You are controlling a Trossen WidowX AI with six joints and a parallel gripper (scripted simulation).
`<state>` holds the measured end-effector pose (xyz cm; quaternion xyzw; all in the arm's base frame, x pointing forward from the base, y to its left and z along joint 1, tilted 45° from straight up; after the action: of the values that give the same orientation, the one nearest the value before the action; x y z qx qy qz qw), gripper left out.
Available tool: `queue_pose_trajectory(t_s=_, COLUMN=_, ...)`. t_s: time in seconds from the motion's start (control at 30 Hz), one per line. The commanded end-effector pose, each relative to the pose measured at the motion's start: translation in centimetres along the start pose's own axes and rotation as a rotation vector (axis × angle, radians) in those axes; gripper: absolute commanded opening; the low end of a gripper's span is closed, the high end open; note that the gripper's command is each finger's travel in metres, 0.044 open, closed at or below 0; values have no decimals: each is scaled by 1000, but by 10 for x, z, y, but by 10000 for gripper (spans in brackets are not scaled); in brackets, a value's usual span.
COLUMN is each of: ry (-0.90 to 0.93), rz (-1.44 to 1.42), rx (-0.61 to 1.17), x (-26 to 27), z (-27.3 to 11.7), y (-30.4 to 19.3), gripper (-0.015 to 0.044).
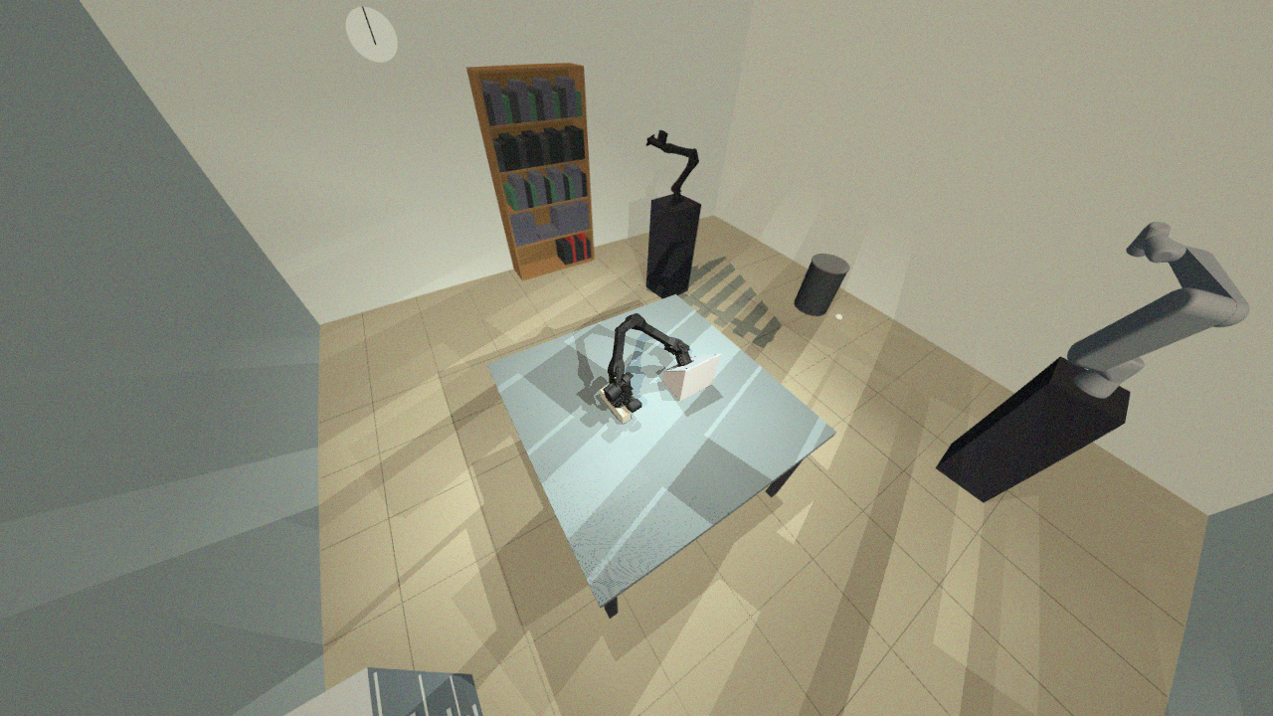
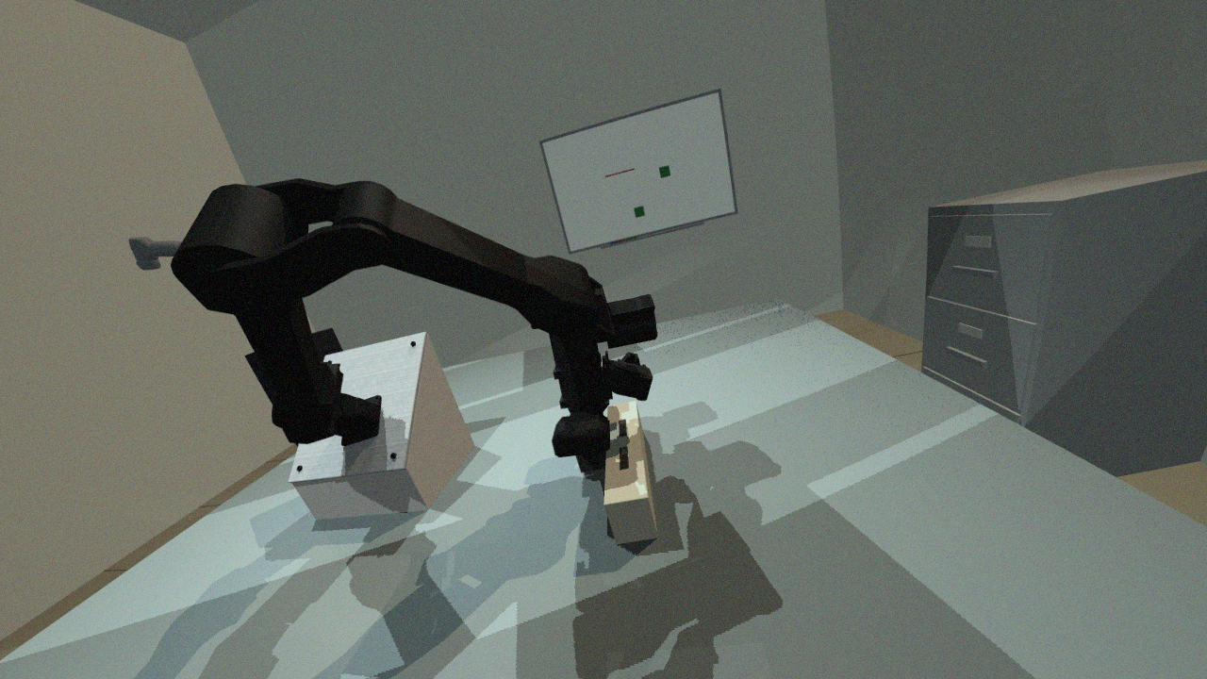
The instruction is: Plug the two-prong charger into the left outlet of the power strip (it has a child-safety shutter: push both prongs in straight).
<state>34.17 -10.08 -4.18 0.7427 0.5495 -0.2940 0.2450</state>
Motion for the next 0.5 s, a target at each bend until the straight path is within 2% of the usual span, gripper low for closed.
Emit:
queue_pose_trajectory(t_s=0.0, ry=6, rz=16, rx=-18, x=1, z=-2, y=7, gripper=0)
queue_pose_trajectory(t_s=0.47, ry=6, rz=16, rx=-18, x=1, z=-1, y=8, gripper=0)
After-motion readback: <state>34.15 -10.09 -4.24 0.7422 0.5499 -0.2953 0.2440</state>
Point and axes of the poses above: the point midway between the two fingers, 35 mm back from their tips, its own z axis out along the fingers, its own x axis across the jaws, y = z × x, the point moved 1 cm from there along -z, back along the fingers, and after that the axes turned 11 degrees about z, right-handed, at the moved point
